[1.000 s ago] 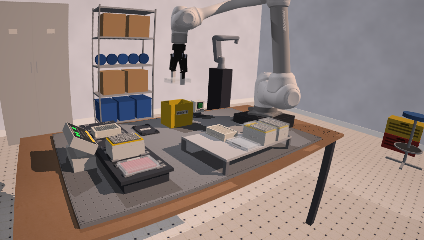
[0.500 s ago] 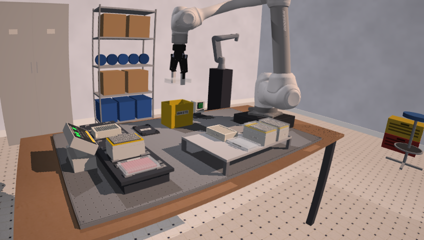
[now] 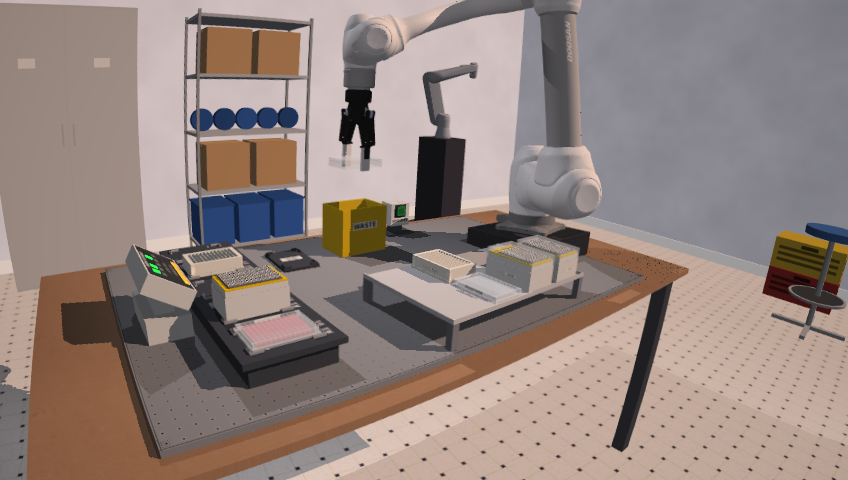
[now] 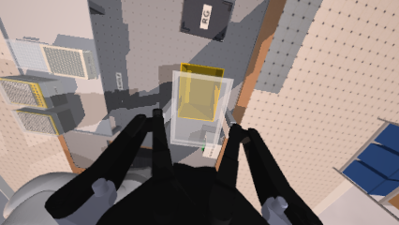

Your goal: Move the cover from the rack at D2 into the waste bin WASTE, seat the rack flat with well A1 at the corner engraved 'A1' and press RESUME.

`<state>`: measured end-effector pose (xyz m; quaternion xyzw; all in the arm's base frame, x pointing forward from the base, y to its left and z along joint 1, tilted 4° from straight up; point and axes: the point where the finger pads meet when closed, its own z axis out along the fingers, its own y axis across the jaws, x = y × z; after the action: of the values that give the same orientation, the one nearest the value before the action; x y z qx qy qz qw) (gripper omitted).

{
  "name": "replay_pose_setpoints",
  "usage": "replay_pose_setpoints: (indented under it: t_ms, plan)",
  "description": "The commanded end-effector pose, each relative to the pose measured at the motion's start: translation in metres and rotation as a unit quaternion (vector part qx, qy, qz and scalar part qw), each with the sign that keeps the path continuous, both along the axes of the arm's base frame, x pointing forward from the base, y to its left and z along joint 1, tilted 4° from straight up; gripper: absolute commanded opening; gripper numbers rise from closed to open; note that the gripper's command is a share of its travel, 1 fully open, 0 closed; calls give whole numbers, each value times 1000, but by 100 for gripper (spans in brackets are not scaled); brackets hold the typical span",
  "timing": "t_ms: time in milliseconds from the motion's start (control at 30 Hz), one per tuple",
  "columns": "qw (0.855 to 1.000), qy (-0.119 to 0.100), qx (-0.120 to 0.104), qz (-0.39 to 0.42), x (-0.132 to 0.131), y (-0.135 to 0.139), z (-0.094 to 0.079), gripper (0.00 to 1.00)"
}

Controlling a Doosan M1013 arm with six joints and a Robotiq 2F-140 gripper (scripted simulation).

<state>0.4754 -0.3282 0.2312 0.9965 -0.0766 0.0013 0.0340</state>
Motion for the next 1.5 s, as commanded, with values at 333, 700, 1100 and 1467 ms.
replay_pose_setpoints:
  t_ms: [333,700,1100,1467]
  plan:
    - [1000,0,2,1,-3,0,-21,0]
    - [1000,0,2,1,-3,-1,-40,0]
    - [1000,0,2,1,-3,-2,-56,0]
    - [1000,0,2,1,-4,-3,-71,0]
